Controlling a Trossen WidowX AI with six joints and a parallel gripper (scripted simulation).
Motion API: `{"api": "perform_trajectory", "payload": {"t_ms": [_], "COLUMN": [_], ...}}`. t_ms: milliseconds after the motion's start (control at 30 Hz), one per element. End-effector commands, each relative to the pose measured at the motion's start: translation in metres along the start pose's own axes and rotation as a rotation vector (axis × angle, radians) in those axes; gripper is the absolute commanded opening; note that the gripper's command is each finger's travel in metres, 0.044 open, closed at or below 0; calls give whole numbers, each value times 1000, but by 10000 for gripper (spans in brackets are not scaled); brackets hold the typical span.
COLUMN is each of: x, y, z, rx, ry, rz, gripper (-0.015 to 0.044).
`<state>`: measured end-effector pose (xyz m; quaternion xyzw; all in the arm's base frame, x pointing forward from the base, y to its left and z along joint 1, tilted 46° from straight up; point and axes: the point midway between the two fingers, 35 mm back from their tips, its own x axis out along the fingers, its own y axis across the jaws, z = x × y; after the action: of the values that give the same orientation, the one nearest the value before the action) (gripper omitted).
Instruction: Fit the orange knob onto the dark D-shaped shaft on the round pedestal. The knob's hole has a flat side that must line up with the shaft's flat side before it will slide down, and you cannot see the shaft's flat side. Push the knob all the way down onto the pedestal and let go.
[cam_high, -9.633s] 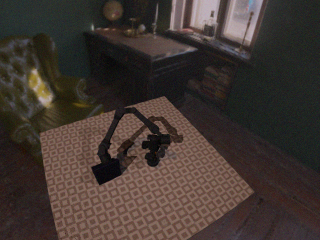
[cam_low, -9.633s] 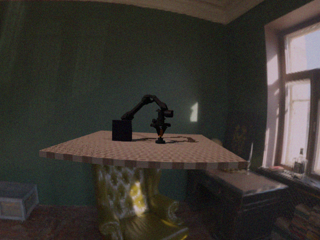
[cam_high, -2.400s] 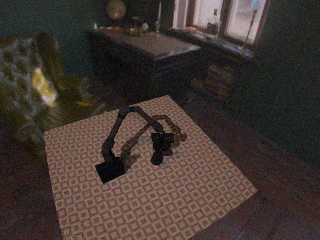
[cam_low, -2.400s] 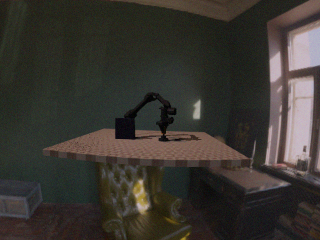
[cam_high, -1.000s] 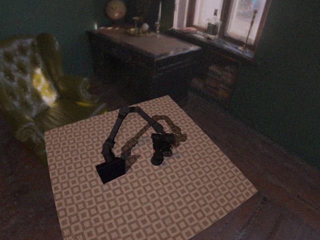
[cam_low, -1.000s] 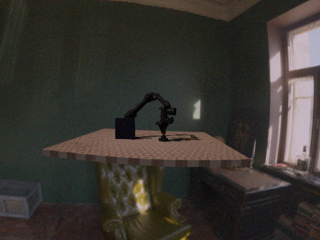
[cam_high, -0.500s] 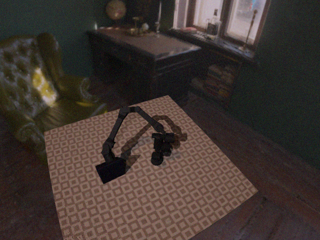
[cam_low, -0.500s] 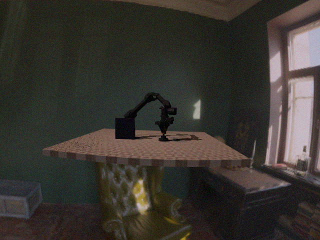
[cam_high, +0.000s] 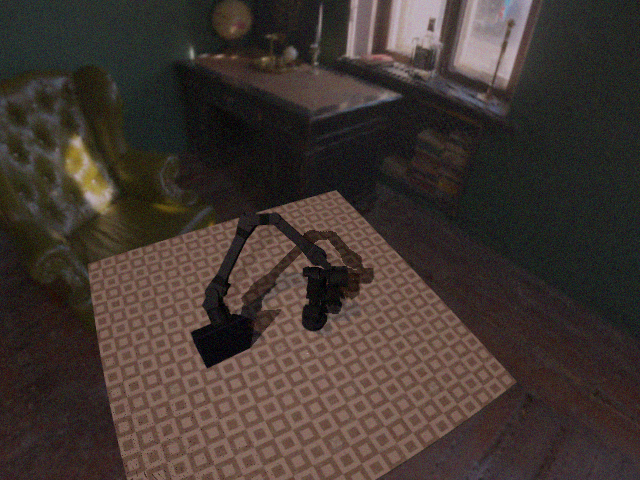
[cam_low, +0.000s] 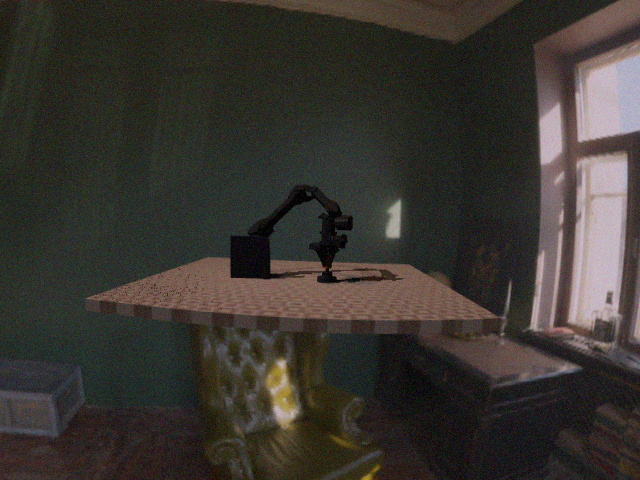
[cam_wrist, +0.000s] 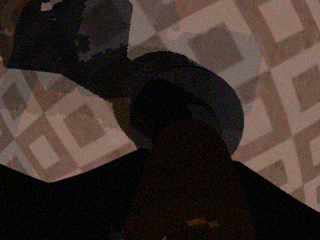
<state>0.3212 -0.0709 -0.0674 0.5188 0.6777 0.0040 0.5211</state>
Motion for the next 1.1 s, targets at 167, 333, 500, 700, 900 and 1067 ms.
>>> {"api": "perform_trajectory", "payload": {"t_ms": [167,333,500,700,900,1067], "x": [-5,-4,-3,-3,-3,2], "y": [2,2,1,1,0,1], "z": [0,2,3,2,1,0], "rx": [2,2,2,2,2,2], "ry": [-5,-6,-6,-6,-6,-5], "rz": [1,1,1,1,1,1], "gripper": [0,0,0,0,0,0]}}
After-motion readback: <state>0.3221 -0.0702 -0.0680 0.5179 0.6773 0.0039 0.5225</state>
